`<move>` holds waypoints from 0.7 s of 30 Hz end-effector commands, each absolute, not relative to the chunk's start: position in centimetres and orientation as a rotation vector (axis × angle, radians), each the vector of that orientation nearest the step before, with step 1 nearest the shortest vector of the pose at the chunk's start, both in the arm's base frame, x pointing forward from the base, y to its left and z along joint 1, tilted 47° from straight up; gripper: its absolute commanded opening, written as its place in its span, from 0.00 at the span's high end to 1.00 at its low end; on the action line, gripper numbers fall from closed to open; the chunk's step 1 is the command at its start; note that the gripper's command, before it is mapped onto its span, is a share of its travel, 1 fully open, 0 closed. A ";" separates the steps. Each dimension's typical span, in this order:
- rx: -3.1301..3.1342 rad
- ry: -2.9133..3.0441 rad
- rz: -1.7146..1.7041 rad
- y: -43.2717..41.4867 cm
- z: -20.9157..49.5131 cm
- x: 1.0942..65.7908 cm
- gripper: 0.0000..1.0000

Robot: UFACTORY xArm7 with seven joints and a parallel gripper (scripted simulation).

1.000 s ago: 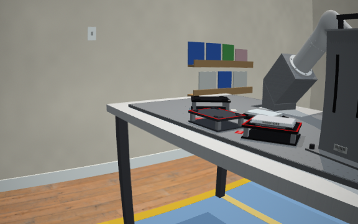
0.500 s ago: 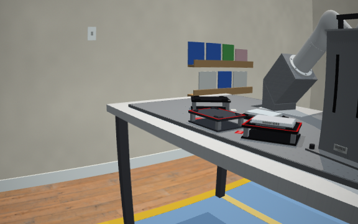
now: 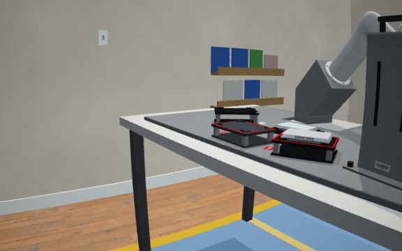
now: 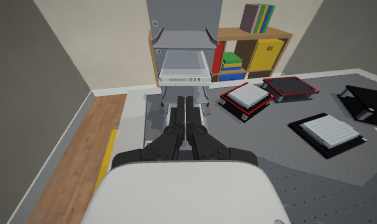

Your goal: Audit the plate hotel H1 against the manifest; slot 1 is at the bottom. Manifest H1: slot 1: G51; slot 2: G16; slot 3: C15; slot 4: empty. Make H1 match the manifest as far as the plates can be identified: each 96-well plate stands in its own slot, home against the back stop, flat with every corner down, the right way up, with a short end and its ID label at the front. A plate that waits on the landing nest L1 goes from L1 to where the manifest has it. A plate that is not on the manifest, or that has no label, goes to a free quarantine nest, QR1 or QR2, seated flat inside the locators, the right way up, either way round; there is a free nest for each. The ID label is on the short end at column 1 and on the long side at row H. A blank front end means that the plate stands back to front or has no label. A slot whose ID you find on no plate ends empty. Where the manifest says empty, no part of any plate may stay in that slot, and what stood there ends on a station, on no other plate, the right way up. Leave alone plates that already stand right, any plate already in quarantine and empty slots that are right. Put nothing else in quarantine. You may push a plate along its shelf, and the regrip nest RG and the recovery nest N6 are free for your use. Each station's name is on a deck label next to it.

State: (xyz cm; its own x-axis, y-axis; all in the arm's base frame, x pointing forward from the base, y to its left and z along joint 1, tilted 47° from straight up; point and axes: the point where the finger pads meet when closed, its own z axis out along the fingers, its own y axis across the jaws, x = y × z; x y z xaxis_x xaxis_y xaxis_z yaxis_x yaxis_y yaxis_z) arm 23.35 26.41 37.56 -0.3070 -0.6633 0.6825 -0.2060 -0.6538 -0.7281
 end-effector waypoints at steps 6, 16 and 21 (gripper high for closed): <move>-1.617 1.098 -2.029 27.0 37.5 21.8 1.00; -1.617 1.098 -2.029 27.5 37.4 20.5 1.00; -1.617 1.098 -2.029 27.5 37.4 20.3 1.00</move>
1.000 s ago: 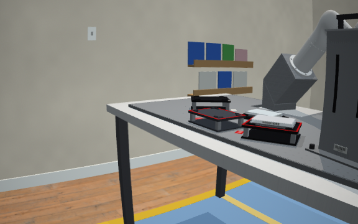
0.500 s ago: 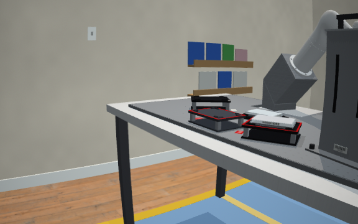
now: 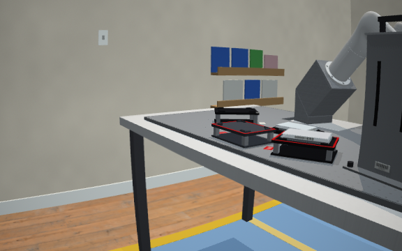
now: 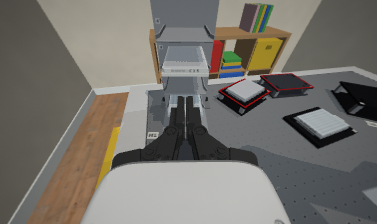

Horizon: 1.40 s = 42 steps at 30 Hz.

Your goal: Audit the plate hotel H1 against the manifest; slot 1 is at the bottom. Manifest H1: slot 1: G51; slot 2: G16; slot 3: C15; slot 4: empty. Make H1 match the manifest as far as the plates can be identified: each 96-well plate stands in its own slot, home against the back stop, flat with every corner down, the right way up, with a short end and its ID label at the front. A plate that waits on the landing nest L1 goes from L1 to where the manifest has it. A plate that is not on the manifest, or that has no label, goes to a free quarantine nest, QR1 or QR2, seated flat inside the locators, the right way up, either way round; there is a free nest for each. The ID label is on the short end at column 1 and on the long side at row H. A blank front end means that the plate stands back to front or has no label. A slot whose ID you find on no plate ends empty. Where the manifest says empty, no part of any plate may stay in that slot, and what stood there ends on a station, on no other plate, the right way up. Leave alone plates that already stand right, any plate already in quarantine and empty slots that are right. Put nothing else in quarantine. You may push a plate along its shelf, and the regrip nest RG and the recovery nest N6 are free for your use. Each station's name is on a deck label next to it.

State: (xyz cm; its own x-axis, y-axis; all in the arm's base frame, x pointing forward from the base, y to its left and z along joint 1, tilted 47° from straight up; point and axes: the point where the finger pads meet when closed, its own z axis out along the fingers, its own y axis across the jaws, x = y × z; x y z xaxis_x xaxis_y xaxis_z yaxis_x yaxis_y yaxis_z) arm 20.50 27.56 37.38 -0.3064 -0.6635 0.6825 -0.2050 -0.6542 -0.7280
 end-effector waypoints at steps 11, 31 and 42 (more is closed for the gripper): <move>-1.617 1.098 -2.029 27.5 37.4 20.3 1.00; -1.617 1.098 -2.029 28.0 37.3 19.1 0.00; -1.617 1.098 -2.029 28.6 37.2 17.7 0.00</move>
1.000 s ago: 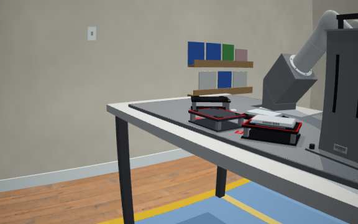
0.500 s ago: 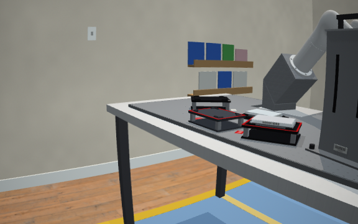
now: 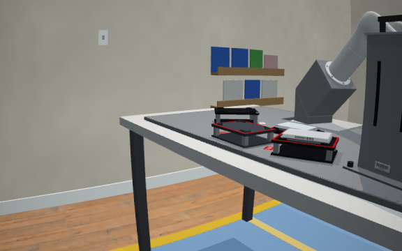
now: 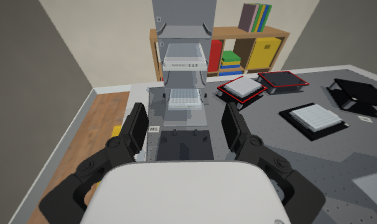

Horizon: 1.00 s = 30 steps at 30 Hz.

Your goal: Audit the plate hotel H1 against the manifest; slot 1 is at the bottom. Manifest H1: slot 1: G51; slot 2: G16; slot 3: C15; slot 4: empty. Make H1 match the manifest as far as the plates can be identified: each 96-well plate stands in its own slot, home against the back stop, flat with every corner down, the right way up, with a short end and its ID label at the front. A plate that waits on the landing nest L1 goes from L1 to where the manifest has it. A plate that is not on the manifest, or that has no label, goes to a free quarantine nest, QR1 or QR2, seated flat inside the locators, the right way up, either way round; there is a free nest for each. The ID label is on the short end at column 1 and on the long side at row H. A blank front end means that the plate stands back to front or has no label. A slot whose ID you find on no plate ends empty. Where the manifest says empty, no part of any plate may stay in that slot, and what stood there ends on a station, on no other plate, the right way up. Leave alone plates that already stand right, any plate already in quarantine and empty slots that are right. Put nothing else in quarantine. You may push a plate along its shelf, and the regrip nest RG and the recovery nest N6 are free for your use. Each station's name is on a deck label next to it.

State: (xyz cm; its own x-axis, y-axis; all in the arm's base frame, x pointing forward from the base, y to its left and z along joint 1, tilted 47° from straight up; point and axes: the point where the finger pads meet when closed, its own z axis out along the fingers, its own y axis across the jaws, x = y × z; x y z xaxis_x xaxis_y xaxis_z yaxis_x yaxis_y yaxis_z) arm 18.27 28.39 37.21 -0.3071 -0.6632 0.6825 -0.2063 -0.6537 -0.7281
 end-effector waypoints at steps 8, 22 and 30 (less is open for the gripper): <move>-1.617 1.098 -2.029 29.1 37.2 16.4 0.00; -1.617 1.098 -2.029 29.8 37.0 14.6 0.00; -1.617 1.097 -2.029 30.2 37.0 13.7 0.00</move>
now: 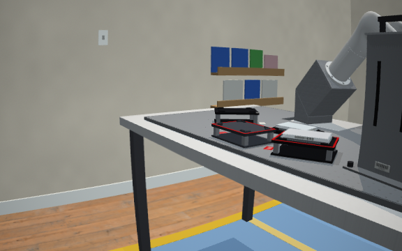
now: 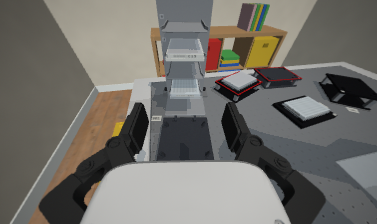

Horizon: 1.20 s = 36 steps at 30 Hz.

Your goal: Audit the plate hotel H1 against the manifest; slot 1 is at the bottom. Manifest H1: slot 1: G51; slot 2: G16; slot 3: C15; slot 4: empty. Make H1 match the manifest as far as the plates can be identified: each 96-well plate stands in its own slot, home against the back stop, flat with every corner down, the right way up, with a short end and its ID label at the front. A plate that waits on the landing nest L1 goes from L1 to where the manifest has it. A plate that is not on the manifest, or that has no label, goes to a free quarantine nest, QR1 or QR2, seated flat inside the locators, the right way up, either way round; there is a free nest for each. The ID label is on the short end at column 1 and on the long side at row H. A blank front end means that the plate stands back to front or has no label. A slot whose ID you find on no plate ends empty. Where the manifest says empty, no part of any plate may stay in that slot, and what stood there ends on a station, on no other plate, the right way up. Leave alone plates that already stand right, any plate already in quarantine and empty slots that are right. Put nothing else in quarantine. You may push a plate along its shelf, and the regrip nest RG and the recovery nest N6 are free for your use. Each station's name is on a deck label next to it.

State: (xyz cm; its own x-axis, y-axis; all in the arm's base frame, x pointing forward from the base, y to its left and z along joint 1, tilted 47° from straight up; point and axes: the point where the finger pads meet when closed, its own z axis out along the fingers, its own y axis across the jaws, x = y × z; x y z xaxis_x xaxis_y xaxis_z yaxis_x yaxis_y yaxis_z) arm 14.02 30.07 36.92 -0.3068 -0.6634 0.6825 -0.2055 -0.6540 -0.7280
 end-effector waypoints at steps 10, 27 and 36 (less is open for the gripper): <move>-1.617 1.097 -2.028 30.8 36.9 12.1 0.00; -1.617 1.097 -2.028 31.7 36.4 10.8 0.00; -1.617 1.097 -2.028 32.9 35.1 11.3 0.00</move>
State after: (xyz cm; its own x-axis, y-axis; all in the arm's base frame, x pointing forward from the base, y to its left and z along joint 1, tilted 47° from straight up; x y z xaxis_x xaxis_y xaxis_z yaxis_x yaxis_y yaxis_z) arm 11.18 32.46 35.52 -0.3072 -0.6625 0.6832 -0.2066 -0.6543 -0.7274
